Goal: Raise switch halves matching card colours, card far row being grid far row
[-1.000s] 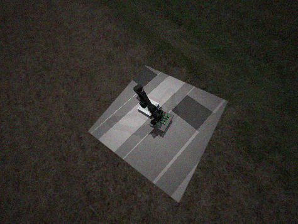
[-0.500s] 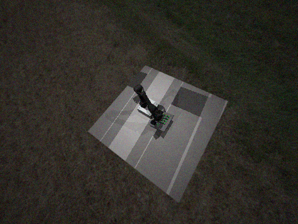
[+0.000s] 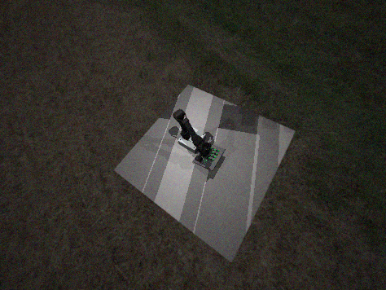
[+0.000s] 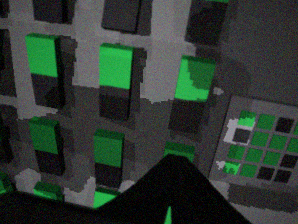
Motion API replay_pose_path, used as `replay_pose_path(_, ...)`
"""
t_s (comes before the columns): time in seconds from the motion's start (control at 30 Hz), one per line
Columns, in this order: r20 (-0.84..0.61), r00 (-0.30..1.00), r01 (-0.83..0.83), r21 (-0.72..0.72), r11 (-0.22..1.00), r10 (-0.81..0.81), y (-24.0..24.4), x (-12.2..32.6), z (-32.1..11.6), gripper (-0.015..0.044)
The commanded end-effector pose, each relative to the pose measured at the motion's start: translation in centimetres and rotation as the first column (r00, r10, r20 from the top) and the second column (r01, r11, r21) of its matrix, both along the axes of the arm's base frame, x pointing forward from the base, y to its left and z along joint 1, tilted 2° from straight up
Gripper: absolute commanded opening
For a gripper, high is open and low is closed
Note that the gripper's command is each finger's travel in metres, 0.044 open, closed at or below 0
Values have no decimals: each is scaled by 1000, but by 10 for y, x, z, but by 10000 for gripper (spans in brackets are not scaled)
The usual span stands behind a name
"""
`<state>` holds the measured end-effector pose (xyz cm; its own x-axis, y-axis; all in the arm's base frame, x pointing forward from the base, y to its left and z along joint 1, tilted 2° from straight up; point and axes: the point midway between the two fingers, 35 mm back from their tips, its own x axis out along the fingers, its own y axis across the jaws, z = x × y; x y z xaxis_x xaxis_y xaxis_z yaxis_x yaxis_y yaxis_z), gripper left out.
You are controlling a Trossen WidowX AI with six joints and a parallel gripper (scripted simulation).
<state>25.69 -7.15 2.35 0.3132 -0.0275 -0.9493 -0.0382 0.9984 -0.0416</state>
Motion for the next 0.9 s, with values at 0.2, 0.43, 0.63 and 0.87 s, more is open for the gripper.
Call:
replay_pose_path(0.2,2,1000,4,-3,1000,-4,-1,1,-1,0)
replay_pose_path(0.43,2,1000,4,-3,1000,-4,-1,1,-2,0)
replay_pose_path(0.63,2,1000,4,-3,1000,-4,-1,1,-3,0)
replay_pose_path(0.87,1,1000,0,0,1000,0,0,1,-1,0)
